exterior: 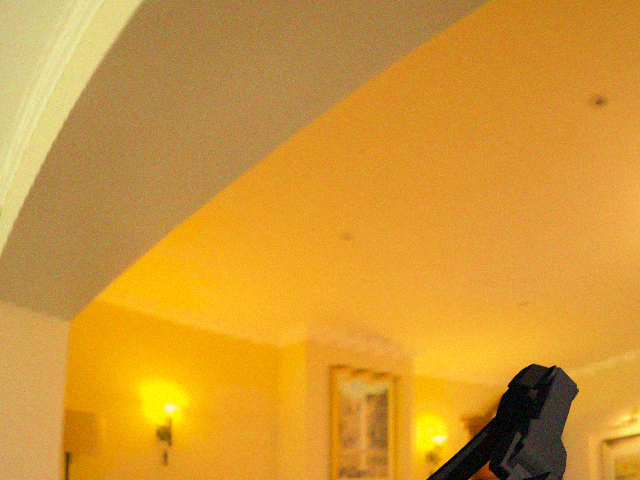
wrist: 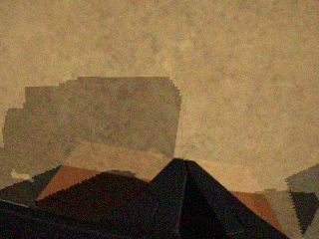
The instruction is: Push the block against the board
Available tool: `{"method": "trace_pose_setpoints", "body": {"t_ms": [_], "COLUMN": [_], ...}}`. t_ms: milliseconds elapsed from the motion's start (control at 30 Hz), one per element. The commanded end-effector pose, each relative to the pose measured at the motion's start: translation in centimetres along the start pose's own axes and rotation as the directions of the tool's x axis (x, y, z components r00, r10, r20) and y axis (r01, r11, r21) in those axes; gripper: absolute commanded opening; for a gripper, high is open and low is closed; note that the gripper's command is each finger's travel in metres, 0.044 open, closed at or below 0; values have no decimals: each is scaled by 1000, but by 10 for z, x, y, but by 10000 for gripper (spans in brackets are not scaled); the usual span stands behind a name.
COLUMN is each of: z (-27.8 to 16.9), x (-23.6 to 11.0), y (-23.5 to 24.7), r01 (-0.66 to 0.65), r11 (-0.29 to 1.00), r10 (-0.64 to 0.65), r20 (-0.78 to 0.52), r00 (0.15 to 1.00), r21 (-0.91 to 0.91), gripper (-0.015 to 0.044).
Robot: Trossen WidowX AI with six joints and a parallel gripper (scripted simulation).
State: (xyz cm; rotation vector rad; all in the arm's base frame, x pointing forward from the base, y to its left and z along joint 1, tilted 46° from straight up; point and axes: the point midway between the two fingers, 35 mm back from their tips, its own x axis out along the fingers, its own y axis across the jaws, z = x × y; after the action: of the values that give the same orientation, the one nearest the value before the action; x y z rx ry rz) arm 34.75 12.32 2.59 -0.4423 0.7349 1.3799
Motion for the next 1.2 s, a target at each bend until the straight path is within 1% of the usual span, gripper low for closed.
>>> {"method": "trace_pose_setpoints", "body": {"t_ms": [0, 1167], "z": [-9, -42], "x": [3, 3], "y": [3, 5], "r01": [-10, -11], "r11": [1000, 1000], "r10": [10, 11], "r20": [-7, -7], "r00": [1000, 1000], "r21": [9, 10], "gripper": [0, 0]}}
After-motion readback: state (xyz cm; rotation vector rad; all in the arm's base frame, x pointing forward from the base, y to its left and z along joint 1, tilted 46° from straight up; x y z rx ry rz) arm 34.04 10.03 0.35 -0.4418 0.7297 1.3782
